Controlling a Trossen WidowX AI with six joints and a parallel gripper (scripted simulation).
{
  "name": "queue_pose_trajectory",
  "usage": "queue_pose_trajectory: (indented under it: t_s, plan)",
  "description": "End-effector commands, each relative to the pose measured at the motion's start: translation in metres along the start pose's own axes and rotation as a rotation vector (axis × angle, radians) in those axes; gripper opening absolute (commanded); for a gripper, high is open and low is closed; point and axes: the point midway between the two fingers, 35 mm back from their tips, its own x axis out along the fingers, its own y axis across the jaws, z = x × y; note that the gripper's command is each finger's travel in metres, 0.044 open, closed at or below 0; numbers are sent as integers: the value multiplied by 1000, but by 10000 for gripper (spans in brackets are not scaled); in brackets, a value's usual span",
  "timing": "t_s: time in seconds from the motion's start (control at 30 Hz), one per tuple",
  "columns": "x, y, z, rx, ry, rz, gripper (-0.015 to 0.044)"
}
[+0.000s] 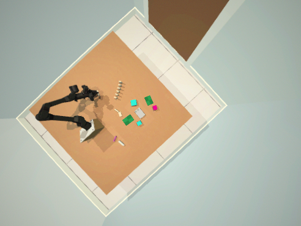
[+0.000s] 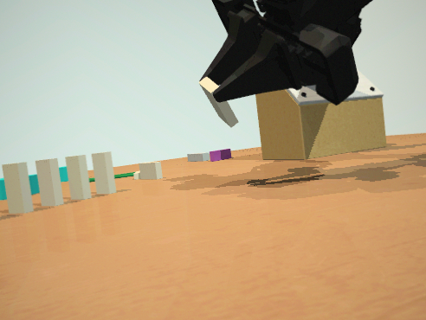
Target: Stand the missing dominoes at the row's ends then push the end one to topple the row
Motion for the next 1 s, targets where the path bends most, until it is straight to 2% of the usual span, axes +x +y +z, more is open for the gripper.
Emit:
queue_pose_trajectory:
  t_s: [0.0, 0.53, 0.97]
  plan:
    - [-5, 3, 1, 38, -79, -2, 107]
    - [-45, 5, 2, 290, -411, 30, 107]
    - [-81, -15, -7, 569, -595, 61, 107]
